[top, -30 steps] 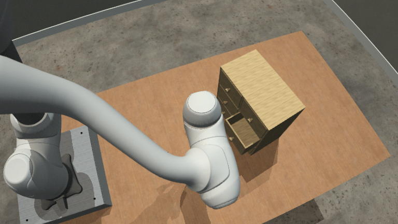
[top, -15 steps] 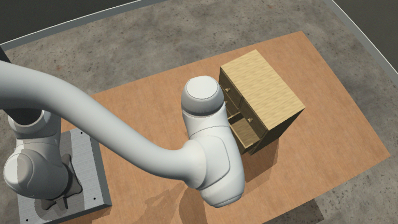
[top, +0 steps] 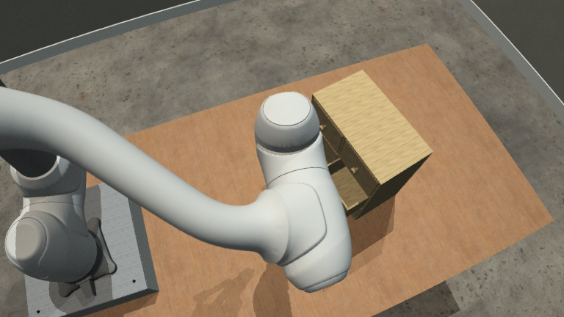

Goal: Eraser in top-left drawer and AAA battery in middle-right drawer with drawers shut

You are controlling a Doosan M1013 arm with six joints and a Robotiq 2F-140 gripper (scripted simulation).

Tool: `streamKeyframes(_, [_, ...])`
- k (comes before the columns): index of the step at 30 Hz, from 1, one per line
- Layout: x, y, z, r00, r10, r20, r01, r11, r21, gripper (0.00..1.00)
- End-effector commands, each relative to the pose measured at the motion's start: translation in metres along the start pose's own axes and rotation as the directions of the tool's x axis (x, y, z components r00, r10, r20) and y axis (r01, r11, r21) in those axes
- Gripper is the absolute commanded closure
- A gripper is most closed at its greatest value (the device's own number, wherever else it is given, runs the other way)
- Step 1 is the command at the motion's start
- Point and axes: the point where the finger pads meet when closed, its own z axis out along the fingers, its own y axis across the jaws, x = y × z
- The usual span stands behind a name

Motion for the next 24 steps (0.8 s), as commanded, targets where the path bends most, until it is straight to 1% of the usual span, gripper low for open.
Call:
streamKeyframes(1, [0.0000, 0.0000, -0.0014, 1.000, 0.000, 0.000, 0.000, 1.000, 0.000, 0.97])
streamKeyframes(11, [-0.0001, 0.0000, -0.0025, 1.000, 0.000, -0.002, 0.000, 1.000, 0.000, 0.97])
streamKeyframes(19, [-0.0005, 0.0000, -0.0021, 1.000, 0.000, -0.022, 0.000, 1.000, 0.000, 0.97])
streamKeyframes(24, [-0.0015, 0.0000, -0.0014, 0.998, 0.000, -0.069, 0.000, 1.000, 0.000, 0.97])
